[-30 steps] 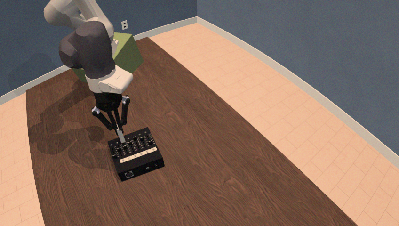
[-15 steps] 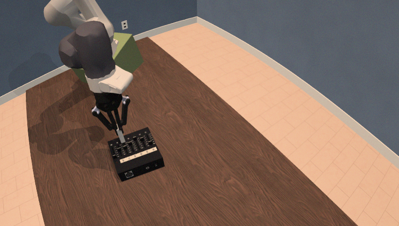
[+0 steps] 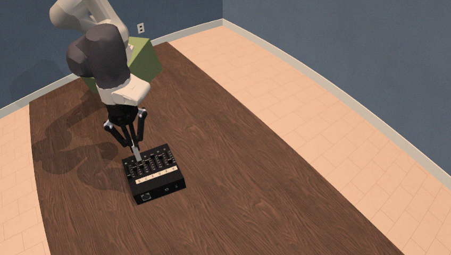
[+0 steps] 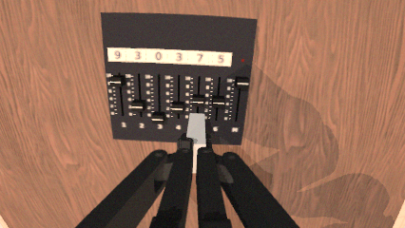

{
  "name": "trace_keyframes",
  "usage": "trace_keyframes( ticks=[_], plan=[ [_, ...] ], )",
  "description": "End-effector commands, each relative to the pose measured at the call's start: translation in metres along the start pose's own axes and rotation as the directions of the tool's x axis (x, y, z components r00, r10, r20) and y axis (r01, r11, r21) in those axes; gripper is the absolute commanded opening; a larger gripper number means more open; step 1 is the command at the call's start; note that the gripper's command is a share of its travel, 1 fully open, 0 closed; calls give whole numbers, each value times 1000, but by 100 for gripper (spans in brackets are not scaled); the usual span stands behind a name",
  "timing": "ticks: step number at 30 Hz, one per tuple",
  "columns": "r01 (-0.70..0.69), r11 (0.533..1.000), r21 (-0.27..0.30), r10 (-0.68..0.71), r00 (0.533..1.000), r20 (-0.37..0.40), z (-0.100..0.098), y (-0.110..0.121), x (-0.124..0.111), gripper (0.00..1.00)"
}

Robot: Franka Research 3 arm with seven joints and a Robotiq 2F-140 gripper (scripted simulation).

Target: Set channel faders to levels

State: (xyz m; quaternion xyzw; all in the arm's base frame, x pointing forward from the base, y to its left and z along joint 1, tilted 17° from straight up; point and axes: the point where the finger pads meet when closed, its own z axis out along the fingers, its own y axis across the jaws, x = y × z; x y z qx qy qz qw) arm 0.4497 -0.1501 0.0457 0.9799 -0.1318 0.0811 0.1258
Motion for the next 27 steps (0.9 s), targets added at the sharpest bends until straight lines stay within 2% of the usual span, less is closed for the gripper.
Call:
trace_keyframes(
  ticks=[1,27],
  plan=[
    [-3,1000,1,3,1000,-1,0,1,2,0],
    [-3,1000,1,3,1000,-1,9,1,2,0]
  ],
)
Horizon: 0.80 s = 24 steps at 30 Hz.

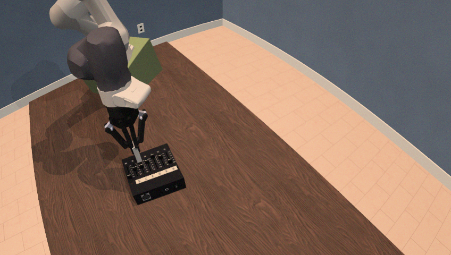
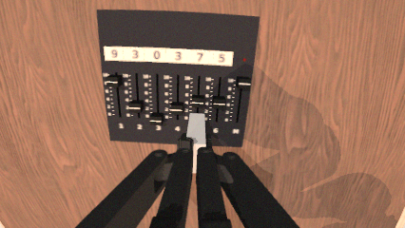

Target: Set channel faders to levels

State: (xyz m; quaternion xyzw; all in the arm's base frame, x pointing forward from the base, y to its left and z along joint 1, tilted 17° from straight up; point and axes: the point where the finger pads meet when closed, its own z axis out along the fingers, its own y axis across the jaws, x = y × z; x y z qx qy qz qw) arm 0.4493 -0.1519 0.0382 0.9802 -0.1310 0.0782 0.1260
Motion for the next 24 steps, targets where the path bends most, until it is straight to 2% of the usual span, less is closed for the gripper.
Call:
trace_keyframes(
  ticks=[1,24],
  plan=[
    [-6,1000,2,6,1000,-7,2,1,3,0],
    [-6,1000,2,6,1000,-7,4,1,3,0]
  ],
)
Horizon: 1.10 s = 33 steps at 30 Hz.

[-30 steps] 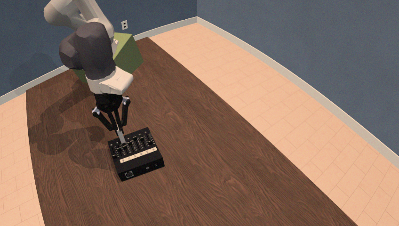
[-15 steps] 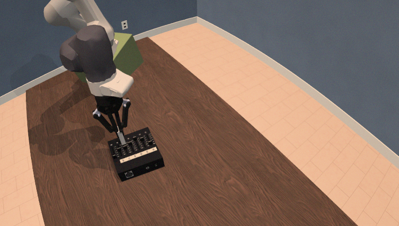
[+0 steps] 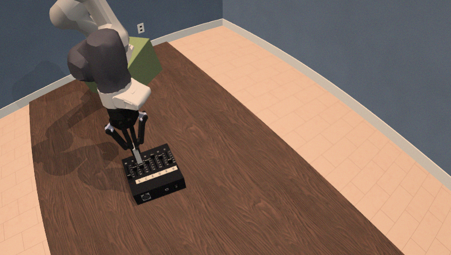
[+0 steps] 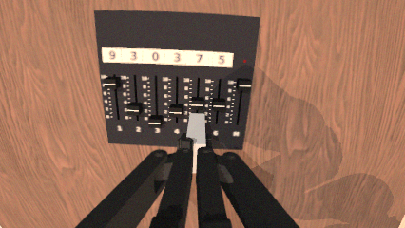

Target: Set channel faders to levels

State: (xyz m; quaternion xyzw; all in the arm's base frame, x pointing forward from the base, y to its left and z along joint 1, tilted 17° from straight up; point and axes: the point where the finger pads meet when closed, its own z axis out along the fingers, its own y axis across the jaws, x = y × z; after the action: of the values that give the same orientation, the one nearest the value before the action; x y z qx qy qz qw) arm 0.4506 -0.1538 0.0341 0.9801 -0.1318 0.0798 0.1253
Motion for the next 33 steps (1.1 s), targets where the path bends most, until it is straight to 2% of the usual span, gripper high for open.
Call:
trace_keyframes(
  ticks=[1,33],
  plan=[
    [-4,1000,0,4,1000,-4,0,0,2,0],
    [-4,1000,0,4,1000,-4,0,0,15,0]
  ],
)
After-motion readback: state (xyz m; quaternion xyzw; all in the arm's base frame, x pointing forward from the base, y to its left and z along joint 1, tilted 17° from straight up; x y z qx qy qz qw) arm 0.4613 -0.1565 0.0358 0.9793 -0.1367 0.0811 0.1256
